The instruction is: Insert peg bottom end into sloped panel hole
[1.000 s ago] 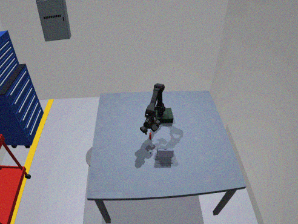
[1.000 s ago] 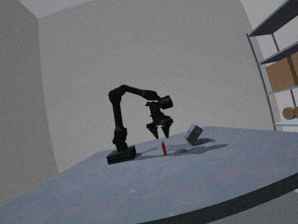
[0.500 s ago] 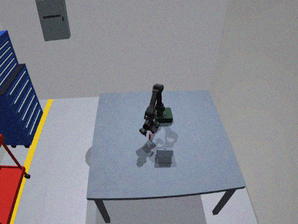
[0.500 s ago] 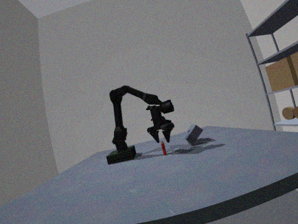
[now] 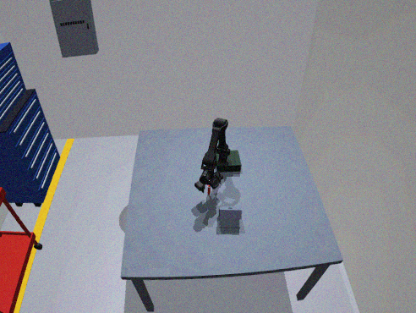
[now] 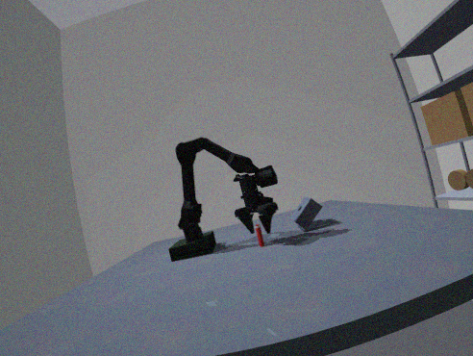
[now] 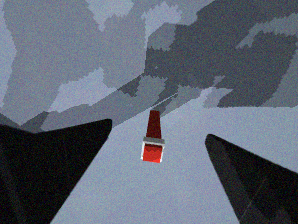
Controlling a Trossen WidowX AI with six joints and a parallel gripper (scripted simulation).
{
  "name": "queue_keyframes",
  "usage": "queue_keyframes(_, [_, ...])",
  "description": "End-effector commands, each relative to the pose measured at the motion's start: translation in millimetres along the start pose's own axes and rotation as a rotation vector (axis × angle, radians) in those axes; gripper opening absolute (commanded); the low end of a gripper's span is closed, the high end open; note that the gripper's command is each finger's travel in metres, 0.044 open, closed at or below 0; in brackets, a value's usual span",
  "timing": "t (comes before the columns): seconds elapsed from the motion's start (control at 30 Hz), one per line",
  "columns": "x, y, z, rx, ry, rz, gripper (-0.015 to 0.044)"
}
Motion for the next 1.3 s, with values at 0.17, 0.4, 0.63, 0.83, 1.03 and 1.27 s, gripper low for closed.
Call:
queue_keyframes(0.17, [2, 3, 11, -0.016, 0.005, -0.006, 0.044])
queue_keyframes(0.4, [1, 1, 8, -0.006, 0.004, 0.0, 0.0335])
queue_keyframes(0.63, [1, 1, 8, -0.006, 0.004, 0.0, 0.0151])
queue_keyframes(0.83, [1, 1, 8, -0.006, 0.004, 0.0, 0.0033])
queue_keyframes(1.03, [1, 1, 8, -0.006, 0.004, 0.0, 0.0])
queue_keyframes(1.27, [0, -1, -10, -0.008, 0.004, -0.001, 0.0])
Point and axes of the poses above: the point midway between the two fingers, 35 mm back from their tips, its own z axis out along the fingers, its own y axis across the jaws, x = y × z, the point moved 10 cm from there along -z, back along the fingers, and after that the axes turned 3 degrees about z, right-handed, at the moved point
